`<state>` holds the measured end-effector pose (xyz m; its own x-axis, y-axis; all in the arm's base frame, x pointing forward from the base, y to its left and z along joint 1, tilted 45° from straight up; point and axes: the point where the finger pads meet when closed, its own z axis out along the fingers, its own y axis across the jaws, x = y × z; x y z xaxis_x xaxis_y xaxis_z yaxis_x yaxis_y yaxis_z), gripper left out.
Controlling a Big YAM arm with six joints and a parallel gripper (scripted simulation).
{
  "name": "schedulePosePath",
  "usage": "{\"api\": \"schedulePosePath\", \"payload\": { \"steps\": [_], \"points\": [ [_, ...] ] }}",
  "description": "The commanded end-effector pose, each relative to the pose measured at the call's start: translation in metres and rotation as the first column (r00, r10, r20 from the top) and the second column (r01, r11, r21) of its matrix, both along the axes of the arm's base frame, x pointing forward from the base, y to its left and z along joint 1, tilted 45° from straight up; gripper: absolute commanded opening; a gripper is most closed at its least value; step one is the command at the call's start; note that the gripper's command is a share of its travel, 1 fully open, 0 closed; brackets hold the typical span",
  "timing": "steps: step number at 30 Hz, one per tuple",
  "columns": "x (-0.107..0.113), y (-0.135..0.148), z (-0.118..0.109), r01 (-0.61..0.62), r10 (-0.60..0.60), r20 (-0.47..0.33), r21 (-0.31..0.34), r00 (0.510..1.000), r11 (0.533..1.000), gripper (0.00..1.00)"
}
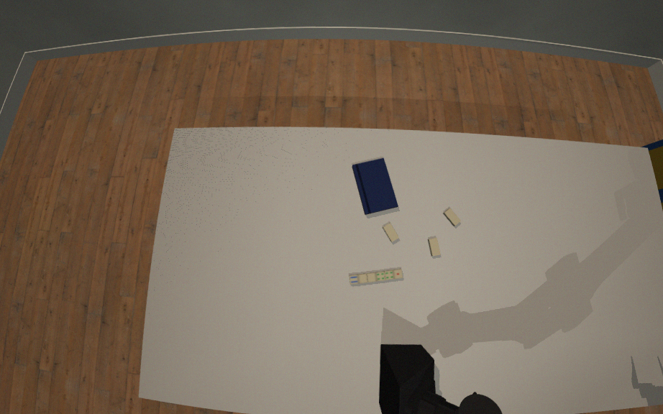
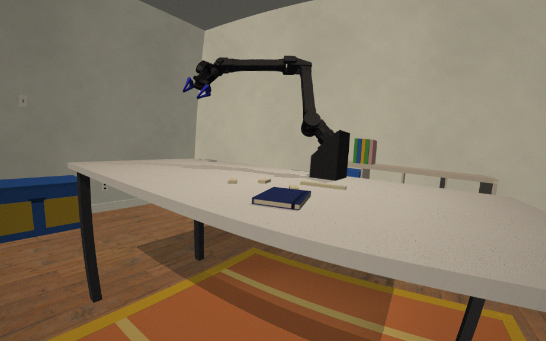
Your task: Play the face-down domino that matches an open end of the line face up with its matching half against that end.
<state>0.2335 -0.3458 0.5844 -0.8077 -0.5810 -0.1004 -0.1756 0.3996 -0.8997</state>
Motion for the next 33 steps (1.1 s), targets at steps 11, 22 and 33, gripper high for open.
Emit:
{"api": "schedulePosePath", "payload": {
  "steps": [11, 22, 33],
  "points": [
    [0.050, 0.011, -0.003, -0.039, 0.031, 0.158, 0.049, 0.987, 0.998, 1.00],
    [0.076, 0.025, -0.009, -0.074, 0.052, 0.233, 0.087, 0.971, 0.993, 1.00],
    [0.087, 0.033, -0.012, -0.096, 0.066, 0.259, 0.104, 0.964, 0.990, 1.00]
  ]
}}
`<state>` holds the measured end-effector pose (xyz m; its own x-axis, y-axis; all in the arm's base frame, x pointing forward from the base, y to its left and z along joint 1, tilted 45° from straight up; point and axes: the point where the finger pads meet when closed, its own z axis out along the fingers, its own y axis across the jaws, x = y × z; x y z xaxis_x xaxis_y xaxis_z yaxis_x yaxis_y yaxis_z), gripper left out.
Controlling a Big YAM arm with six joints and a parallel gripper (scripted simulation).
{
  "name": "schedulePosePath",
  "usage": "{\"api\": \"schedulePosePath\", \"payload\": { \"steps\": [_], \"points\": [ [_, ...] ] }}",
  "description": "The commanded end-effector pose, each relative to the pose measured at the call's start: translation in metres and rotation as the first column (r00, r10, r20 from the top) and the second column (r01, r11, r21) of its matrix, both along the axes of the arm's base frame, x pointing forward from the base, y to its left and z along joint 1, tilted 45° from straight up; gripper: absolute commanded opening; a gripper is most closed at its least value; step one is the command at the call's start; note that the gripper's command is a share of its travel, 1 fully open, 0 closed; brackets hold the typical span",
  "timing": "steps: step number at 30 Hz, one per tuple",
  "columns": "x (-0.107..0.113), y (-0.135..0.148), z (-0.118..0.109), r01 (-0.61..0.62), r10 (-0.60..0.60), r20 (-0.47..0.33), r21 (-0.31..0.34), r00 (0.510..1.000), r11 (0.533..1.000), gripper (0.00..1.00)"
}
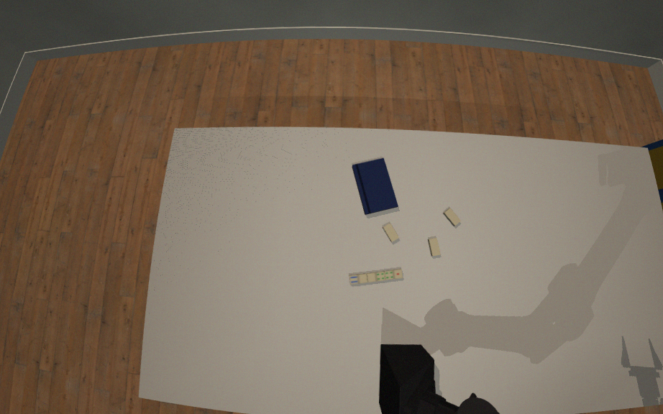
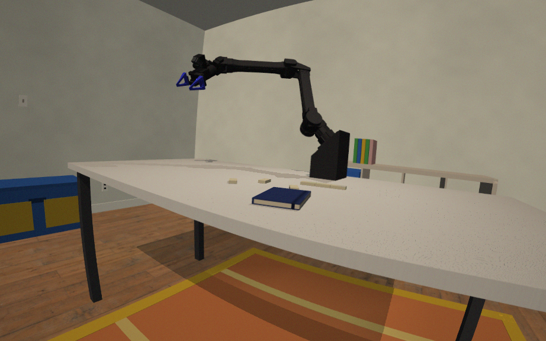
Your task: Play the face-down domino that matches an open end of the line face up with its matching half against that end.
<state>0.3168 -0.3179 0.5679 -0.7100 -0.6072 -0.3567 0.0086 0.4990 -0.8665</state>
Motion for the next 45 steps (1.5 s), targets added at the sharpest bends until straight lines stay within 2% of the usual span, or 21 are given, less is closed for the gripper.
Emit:
{"api": "schedulePosePath", "payload": {
  "steps": [1, 9, 16, 17, 26, 33, 34, 43, 45],
  "points": [
    [0.008, 0.008, 0.003, -0.015, 0.015, 0.031, 0.006, 0.999, 1.000, 1.00],
    [0.047, 0.026, -0.004, -0.054, 0.041, 0.154, 0.079, 0.987, 0.995, 1.00],
    [0.047, 0.026, -0.004, -0.054, 0.041, 0.154, 0.079, 0.987, 0.995, 1.00],
    [0.043, 0.029, -0.005, -0.061, 0.050, 0.133, 0.073, 0.990, 0.995, 1.00],
    [0.083, 0.055, -0.013, -0.120, 0.074, 0.267, 0.161, 0.961, 0.980, 1.00],
    [0.083, 0.055, -0.013, -0.120, 0.074, 0.267, 0.161, 0.961, 0.980, 1.00],
    [0.079, 0.058, -0.014, -0.124, 0.083, 0.246, 0.155, 0.966, 0.980, 1.00],
    [0.116, 0.090, -0.022, -0.197, 0.096, 0.373, 0.245, 0.923, 0.949, 1.00],
    [0.116, 0.090, -0.022, -0.197, 0.096, 0.373, 0.245, 0.923, 0.949, 1.00]
  ]
}}
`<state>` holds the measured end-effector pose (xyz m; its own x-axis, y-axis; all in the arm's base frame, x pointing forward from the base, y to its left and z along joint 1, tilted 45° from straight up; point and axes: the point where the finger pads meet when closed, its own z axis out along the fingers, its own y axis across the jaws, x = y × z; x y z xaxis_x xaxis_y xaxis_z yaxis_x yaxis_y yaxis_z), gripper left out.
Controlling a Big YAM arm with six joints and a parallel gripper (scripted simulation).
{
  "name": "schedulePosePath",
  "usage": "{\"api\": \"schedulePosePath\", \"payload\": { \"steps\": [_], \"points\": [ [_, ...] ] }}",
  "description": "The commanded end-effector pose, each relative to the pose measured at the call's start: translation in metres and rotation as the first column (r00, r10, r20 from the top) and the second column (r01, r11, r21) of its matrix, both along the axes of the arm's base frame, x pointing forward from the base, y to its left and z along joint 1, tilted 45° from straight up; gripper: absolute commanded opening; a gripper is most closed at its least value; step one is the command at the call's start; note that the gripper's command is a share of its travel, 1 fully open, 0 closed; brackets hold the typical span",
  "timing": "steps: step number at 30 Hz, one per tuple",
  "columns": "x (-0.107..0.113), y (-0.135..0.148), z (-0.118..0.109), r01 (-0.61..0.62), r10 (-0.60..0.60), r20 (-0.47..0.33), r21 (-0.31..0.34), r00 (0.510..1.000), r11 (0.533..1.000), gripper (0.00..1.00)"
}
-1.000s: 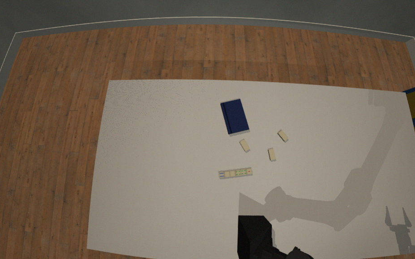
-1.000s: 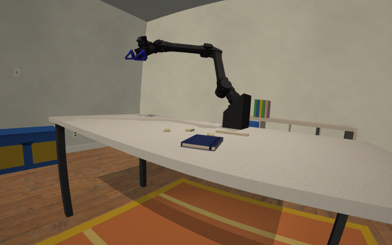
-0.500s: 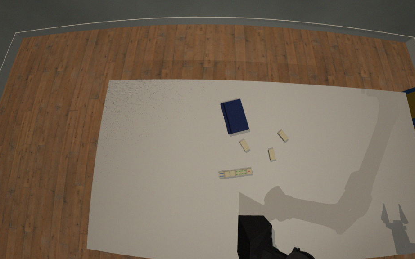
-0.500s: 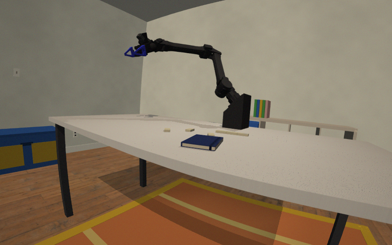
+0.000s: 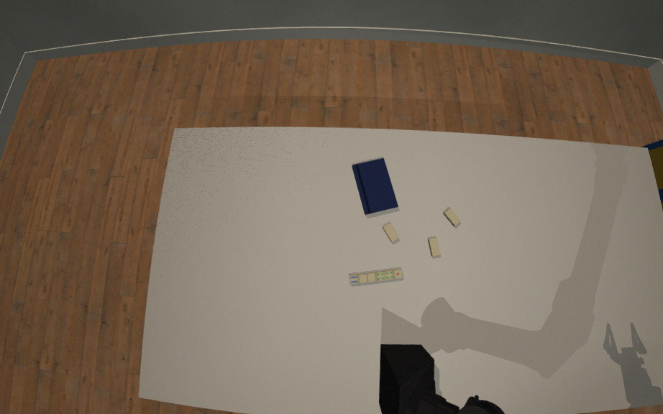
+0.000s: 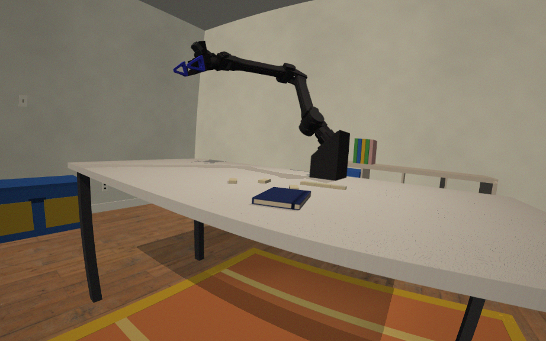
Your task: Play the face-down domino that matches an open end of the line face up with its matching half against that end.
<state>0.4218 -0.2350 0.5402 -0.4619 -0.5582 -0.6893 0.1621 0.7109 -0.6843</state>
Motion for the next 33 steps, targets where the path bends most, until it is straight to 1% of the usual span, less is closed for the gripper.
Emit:
{"api": "schedulePosePath", "payload": {
  "steps": [1, 5, 6, 15, 22, 23, 32, 33],
  "points": [
    [0.011, 0.007, 0.006, -0.007, 0.005, 0.058, 0.033, 0.998, 0.999, 1.00],
    [0.011, 0.007, 0.006, -0.007, 0.005, 0.058, 0.033, 0.998, 0.999, 1.00],
    [0.007, 0.010, 0.004, -0.013, 0.012, 0.036, 0.024, 0.999, 1.000, 1.00],
    [0.040, 0.047, -0.004, -0.080, 0.057, 0.154, 0.142, 0.986, 0.987, 1.00],
    [0.040, 0.047, -0.004, -0.080, 0.057, 0.154, 0.142, 0.986, 0.987, 1.00],
    [0.036, 0.049, -0.006, -0.082, 0.065, 0.133, 0.134, 0.989, 0.988, 1.00],
    [0.063, 0.090, -0.014, -0.165, 0.101, 0.246, 0.253, 0.964, 0.953, 1.00],
    [0.063, 0.090, -0.014, -0.165, 0.101, 0.246, 0.253, 0.964, 0.953, 1.00]
  ]
}}
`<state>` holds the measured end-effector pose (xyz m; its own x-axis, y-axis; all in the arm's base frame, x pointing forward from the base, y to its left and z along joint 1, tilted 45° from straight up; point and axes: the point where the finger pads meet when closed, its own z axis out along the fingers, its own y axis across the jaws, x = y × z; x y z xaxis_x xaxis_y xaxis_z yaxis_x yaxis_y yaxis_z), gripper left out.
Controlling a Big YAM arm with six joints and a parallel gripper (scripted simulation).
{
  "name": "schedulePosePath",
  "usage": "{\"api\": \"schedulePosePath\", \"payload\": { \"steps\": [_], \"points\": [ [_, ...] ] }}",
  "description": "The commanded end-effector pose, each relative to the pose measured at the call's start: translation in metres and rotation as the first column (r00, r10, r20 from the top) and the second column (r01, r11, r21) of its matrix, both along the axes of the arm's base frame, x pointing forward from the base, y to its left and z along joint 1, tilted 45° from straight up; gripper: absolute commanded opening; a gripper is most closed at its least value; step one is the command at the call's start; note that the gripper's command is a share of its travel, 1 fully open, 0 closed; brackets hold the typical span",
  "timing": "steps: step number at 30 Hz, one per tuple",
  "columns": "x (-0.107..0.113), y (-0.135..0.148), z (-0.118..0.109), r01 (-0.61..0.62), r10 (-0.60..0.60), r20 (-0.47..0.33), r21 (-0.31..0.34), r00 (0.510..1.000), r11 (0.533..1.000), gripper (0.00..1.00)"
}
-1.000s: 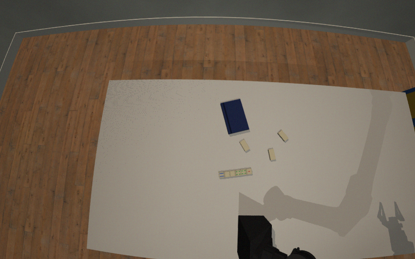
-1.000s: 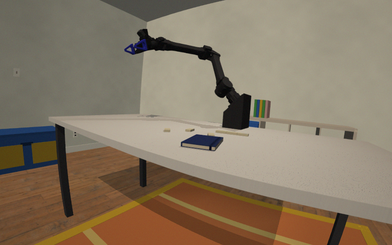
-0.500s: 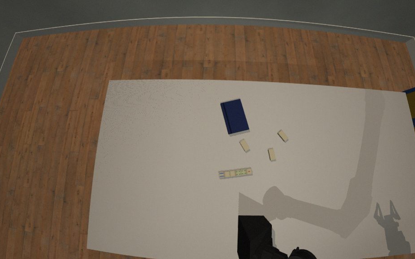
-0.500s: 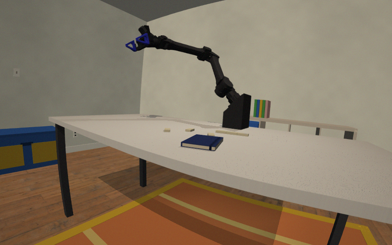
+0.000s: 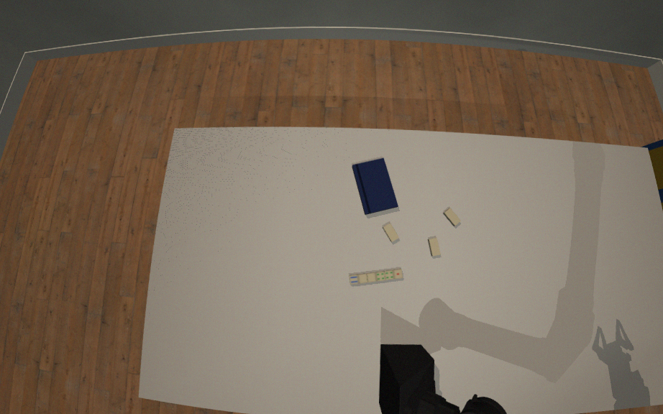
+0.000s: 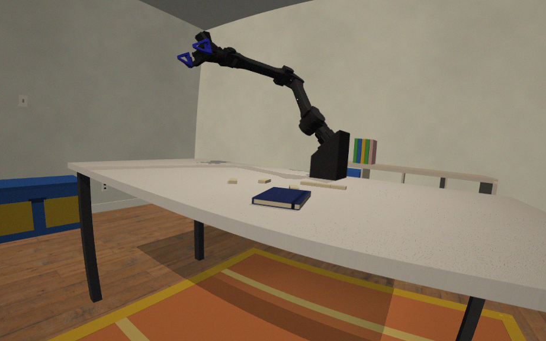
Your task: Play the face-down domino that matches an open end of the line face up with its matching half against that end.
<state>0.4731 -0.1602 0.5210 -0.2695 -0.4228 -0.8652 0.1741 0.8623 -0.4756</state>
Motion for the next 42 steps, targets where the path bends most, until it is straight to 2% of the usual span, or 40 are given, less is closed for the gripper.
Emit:
{"api": "schedulePosePath", "payload": {
  "steps": [1, 6, 7, 16, 23, 24, 33, 40, 41, 42],
  "points": [
    [0.011, 0.016, 0.006, -0.022, 0.019, 0.059, 0.050, 0.998, 0.999, 1.00],
    [0.011, 0.016, 0.006, -0.022, 0.019, 0.059, 0.050, 0.998, 0.999, 1.00],
    [0.008, 0.017, 0.003, -0.027, 0.025, 0.039, 0.039, 0.999, 0.999, 1.00],
    [0.029, 0.062, -0.004, -0.106, 0.082, 0.138, 0.176, 0.987, 0.979, 1.00],
    [0.029, 0.062, -0.004, -0.106, 0.082, 0.138, 0.176, 0.987, 0.979, 1.00],
    [0.025, 0.063, -0.007, -0.107, 0.088, 0.118, 0.166, 0.989, 0.980, 1.00],
    [0.040, 0.111, -0.014, -0.200, 0.139, 0.213, 0.301, 0.967, 0.933, 1.00],
    [0.040, 0.111, -0.014, -0.200, 0.139, 0.213, 0.301, 0.967, 0.933, 1.00],
    [0.037, 0.111, -0.017, -0.198, 0.145, 0.193, 0.292, 0.970, 0.936, 1.00],
    [0.038, 0.117, -0.018, -0.209, 0.150, 0.203, 0.307, 0.968, 0.928, 1.00]
  ]
}}
